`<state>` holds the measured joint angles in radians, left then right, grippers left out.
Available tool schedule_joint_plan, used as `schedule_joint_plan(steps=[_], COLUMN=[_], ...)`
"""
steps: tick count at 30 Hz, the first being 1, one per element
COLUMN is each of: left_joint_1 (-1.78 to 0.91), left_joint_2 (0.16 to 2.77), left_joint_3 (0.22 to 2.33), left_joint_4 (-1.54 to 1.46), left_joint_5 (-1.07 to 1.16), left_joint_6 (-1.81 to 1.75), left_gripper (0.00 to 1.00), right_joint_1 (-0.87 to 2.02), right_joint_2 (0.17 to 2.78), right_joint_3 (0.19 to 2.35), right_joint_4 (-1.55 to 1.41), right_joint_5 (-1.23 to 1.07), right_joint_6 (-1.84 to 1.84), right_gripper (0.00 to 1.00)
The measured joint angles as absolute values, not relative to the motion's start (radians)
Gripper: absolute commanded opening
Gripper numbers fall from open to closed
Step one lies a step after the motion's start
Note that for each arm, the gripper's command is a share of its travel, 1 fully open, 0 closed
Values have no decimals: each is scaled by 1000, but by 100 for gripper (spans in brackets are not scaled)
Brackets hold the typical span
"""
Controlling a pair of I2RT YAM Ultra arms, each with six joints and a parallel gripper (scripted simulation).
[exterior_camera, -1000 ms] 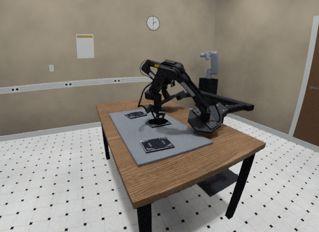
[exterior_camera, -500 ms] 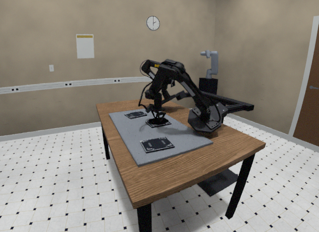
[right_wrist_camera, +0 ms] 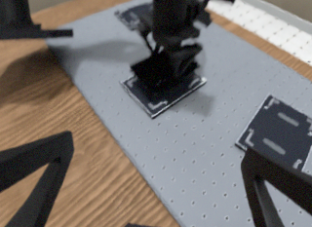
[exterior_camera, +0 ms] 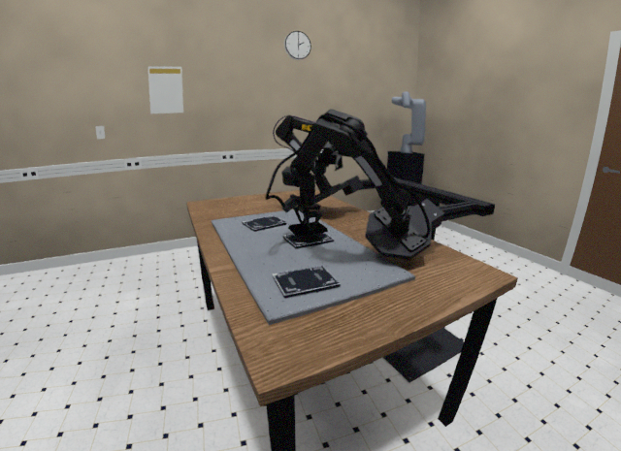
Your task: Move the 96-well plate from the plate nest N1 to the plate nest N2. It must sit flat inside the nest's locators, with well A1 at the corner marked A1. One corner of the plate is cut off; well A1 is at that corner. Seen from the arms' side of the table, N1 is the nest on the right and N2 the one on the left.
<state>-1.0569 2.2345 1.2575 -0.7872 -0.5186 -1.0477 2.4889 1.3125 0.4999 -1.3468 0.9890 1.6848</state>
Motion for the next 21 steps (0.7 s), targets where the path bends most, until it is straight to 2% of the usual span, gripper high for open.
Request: schedule_joint_plan(steps=[9,21], left_joint_1=[-778,-511], left_joint_2=[1956,1761], left_joint_3=[1113,1089], left_joint_4=[-786,-791], left_joint_5=[-548,-542], left_joint_6=[-749,-395], left_gripper=[79,79], right_joint_1=[2368,2071], right_joint_2=[1436,1660], right_joint_3=[628,742], right_joint_4=[-982,-432], right_joint_5=[899,809], right_joint_6=[1296,699], right_gripper=[100,100])
